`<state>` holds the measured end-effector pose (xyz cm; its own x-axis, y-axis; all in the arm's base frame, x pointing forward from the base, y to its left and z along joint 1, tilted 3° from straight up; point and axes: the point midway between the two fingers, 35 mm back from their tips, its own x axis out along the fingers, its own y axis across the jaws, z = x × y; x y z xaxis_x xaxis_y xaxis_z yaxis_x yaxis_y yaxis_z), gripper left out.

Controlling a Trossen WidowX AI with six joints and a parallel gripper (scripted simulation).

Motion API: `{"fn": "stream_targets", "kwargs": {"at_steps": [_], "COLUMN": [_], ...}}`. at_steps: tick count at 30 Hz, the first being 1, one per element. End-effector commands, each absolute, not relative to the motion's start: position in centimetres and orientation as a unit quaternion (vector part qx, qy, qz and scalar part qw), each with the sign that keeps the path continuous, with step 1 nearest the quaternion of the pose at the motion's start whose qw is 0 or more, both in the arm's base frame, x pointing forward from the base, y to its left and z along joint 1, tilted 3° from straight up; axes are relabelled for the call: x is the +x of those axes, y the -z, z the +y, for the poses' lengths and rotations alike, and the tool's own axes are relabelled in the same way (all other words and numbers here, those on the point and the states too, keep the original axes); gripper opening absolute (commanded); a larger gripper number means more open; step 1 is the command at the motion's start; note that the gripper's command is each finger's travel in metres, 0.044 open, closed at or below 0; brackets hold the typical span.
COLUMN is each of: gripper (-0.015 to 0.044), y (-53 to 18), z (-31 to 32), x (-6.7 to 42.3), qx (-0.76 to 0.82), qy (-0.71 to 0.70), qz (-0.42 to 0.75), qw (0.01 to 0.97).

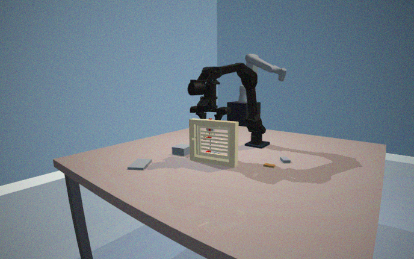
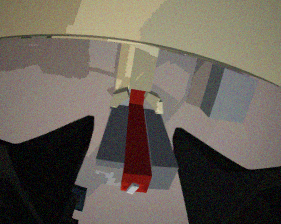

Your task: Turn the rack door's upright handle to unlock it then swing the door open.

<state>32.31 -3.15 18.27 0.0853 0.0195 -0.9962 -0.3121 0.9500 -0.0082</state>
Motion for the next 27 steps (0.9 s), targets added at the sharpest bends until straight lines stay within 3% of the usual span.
{"fn": "stream_targets", "kwargs": {"at_steps": [1,5,18,27], "gripper": [0.0210,0.0105,0.0018,0.0016], "y": [-18.00,-18.00,-18.00,-18.00], "z": [-3.17,-3.17,-3.17,-3.17], "x": [32.30,32.30,32.30,32.30], "qx": [-0.110,-0.110,-0.110,-0.030], "qy": [-0.111,-0.111,-0.111,-0.037], "qz": [0.668,0.668,0.668,0.677], "qw": [0.727,0.727,0.727,0.735]}}
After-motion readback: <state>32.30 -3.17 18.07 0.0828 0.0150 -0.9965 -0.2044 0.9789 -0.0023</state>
